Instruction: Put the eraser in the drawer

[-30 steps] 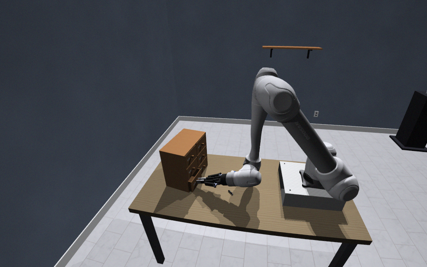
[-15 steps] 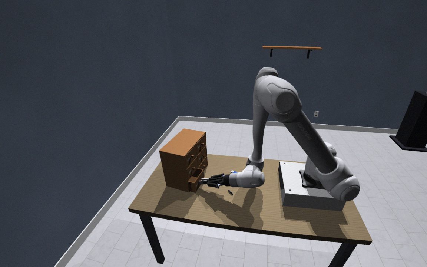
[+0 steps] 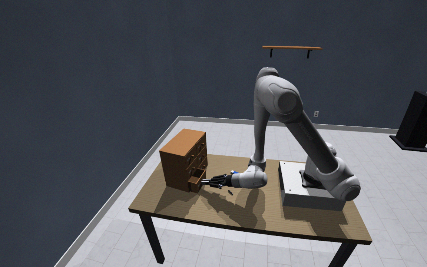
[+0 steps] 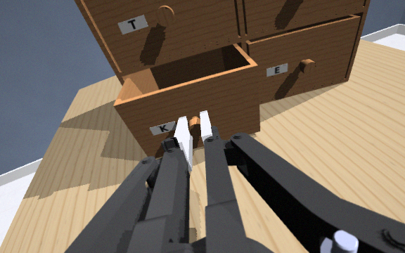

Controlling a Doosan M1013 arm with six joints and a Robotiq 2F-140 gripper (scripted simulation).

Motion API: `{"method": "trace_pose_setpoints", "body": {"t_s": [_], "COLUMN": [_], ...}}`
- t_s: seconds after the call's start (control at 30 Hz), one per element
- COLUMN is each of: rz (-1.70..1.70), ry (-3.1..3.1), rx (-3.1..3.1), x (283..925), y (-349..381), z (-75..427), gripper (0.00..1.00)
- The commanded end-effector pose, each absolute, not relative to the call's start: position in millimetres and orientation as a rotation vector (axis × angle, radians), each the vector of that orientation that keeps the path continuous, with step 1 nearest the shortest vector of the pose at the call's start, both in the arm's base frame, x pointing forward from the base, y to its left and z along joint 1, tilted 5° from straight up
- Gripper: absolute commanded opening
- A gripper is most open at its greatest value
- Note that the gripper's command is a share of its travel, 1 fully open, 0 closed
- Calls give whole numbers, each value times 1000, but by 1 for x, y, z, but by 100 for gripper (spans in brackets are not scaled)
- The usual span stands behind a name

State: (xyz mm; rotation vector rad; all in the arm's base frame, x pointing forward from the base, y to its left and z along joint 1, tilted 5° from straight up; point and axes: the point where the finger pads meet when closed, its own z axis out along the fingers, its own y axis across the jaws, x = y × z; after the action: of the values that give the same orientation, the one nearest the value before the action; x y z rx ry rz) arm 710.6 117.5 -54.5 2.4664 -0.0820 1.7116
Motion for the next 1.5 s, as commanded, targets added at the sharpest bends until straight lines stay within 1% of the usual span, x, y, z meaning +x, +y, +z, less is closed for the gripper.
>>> {"method": "trace_pose_setpoints", "body": {"t_s": [0.0, 1.1, 1.13, 1.23, 1.27, 1.3, 1.47], "rz": [1712, 1712, 1712, 1712, 1712, 1712, 1712], "ry": [-82, -82, -82, -82, -82, -82, -82], "rx": [2466, 2466, 2466, 2466, 2466, 2466, 2466], "x": [708, 702, 702, 702, 702, 702, 702], "y": [118, 119, 119, 119, 119, 119, 119], "z": [-54, -54, -54, -54, -54, -54, -54], "gripper": [8, 8, 10, 10, 13, 13, 20]}}
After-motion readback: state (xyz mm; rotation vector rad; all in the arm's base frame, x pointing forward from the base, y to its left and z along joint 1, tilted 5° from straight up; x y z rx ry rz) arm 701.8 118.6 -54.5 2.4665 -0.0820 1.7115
